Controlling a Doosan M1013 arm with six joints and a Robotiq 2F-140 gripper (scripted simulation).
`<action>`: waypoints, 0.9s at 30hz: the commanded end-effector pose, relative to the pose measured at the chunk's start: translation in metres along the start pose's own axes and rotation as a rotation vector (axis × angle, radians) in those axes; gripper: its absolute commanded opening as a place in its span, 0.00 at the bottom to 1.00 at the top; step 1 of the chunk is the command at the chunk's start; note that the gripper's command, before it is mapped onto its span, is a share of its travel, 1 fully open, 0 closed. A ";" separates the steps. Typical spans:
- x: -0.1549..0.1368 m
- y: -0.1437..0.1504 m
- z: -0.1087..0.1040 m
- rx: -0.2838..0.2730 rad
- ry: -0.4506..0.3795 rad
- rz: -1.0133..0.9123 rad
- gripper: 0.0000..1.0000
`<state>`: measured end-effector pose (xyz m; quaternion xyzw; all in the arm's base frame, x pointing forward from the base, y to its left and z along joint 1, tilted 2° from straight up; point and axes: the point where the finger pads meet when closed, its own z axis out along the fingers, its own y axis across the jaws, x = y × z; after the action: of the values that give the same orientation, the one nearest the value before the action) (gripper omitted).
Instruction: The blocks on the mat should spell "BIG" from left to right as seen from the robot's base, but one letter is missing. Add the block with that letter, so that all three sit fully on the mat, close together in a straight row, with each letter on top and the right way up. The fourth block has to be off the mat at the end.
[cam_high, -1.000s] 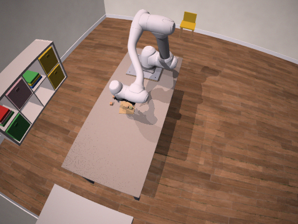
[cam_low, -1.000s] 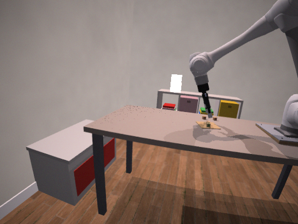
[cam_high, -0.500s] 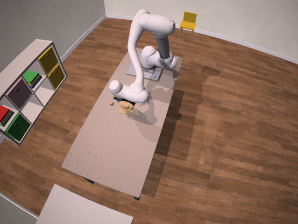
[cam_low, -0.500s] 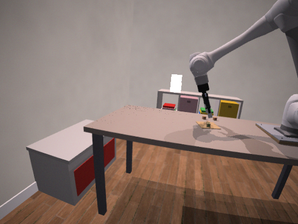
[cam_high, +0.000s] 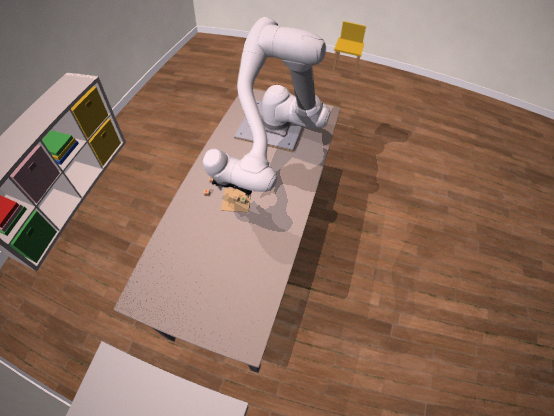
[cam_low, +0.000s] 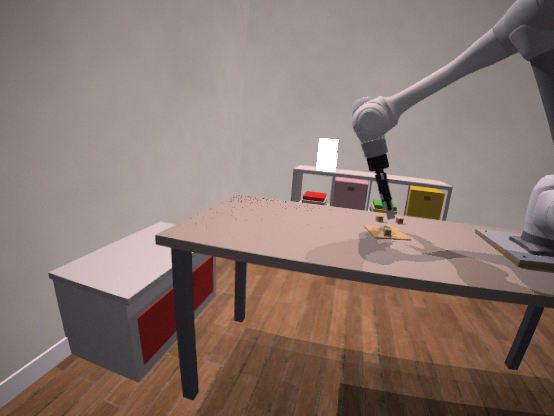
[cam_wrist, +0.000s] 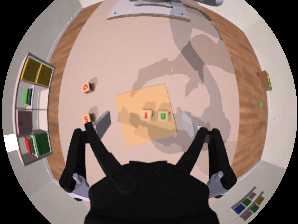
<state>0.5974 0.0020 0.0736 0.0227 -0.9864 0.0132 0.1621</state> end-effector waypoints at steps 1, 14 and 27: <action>0.000 0.000 -0.001 0.000 -0.001 -0.009 1.00; -0.002 -0.001 -0.022 0.002 -0.029 -0.277 1.00; -0.003 -0.003 -0.056 0.020 -0.072 -0.694 1.00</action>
<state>0.6153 0.0015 0.1184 0.3113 -0.9412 -0.0256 0.1289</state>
